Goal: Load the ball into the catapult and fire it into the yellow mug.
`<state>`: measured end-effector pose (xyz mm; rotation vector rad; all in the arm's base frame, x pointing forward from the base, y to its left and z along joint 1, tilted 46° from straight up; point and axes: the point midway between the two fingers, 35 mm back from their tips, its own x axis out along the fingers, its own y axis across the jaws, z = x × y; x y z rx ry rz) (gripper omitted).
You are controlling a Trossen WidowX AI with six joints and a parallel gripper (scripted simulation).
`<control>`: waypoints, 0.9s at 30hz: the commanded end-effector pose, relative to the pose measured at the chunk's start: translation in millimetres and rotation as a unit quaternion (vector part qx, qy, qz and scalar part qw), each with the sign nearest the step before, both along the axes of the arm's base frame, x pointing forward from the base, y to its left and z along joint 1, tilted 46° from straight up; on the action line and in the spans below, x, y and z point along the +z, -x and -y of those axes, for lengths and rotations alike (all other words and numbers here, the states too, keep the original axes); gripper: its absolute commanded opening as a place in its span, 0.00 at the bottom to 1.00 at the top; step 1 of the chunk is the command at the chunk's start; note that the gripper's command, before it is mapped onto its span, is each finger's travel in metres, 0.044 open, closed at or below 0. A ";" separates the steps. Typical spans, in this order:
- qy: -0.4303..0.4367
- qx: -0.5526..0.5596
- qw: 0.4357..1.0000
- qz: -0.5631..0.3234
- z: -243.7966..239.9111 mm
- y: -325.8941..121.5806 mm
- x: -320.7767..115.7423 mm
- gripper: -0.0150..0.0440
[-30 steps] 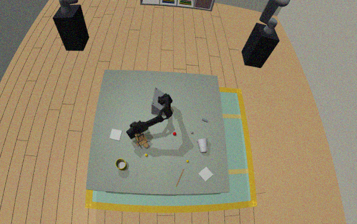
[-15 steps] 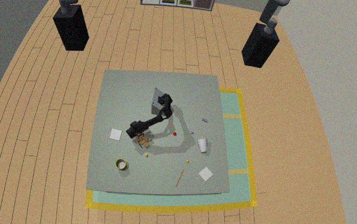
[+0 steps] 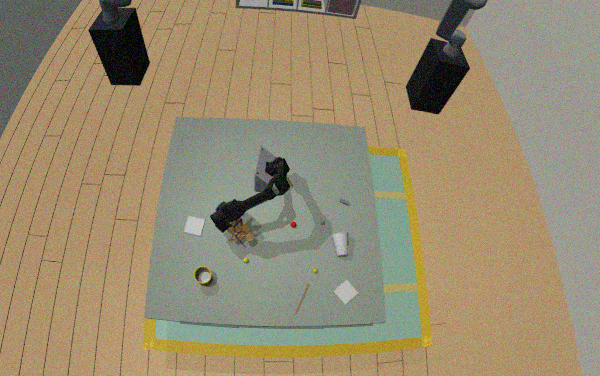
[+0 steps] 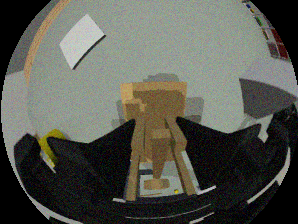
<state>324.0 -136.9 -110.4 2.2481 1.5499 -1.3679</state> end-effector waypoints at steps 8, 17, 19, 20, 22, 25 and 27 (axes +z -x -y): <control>0.017 0.122 0.984 0.129 5.2 -4.0 -0.4 0.25; 0.030 0.227 0.945 0.233 8.9 -13.5 -3.8 0.25; 0.033 0.249 0.933 0.256 10.0 -17.1 -4.7 0.25; 0.034 0.258 0.928 0.265 10.5 -20.2 -5.0 0.25; 0.035 0.265 0.924 0.272 11.0 -22.8 -5.2 0.25; 0.035 0.266 0.924 0.273 11.0 -25.2 -4.9 0.25; 0.035 0.266 0.924 0.273 10.8 -25.2 -5.1 0.25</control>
